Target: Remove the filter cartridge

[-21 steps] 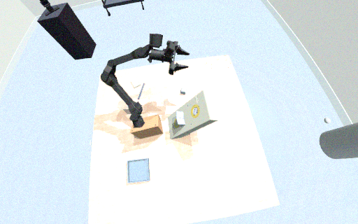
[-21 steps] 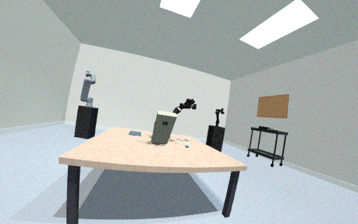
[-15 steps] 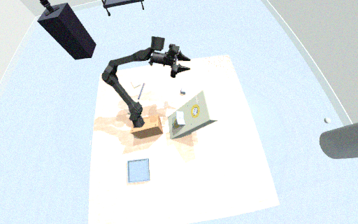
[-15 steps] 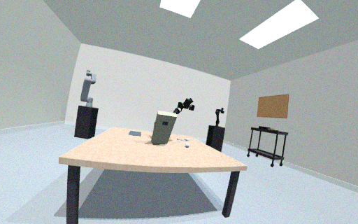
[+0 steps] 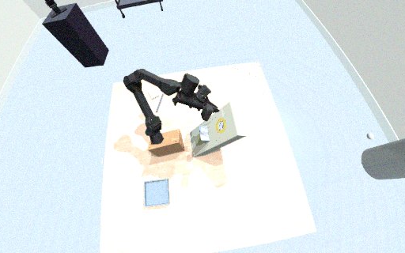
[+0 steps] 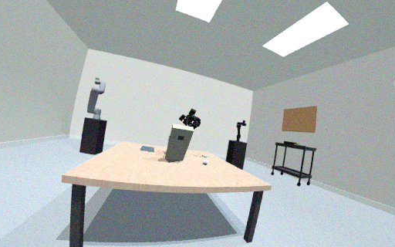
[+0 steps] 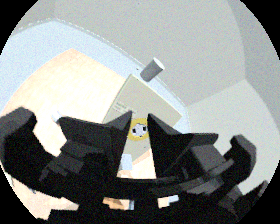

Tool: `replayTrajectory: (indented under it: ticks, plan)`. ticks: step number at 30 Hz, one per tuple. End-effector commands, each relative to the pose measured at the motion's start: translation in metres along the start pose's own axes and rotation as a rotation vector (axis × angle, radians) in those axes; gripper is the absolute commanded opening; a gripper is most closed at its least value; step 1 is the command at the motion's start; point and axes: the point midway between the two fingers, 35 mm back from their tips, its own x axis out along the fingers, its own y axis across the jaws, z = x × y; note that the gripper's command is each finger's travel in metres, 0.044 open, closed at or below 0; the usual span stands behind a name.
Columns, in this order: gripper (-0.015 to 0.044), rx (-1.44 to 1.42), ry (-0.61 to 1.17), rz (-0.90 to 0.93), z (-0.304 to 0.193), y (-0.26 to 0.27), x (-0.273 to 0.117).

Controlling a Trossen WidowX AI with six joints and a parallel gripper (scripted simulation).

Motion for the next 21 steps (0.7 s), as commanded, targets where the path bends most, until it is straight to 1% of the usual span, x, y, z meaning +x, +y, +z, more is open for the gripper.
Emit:
replayTrajectory:
  ticks: [1, 4, 16, 21]
  plan:
    - [0.0107, -0.202, -0.021, 0.136, -0.062, -0.027, 0.0]
    - [0.0107, -0.261, -0.055, 0.169, -0.078, -0.032, -0.004]
    - [0.0107, -0.263, -0.056, 0.17, -0.079, -0.032, -0.004]
    - [0.0107, -0.264, -0.054, 0.17, -0.079, -0.031, 0.003]
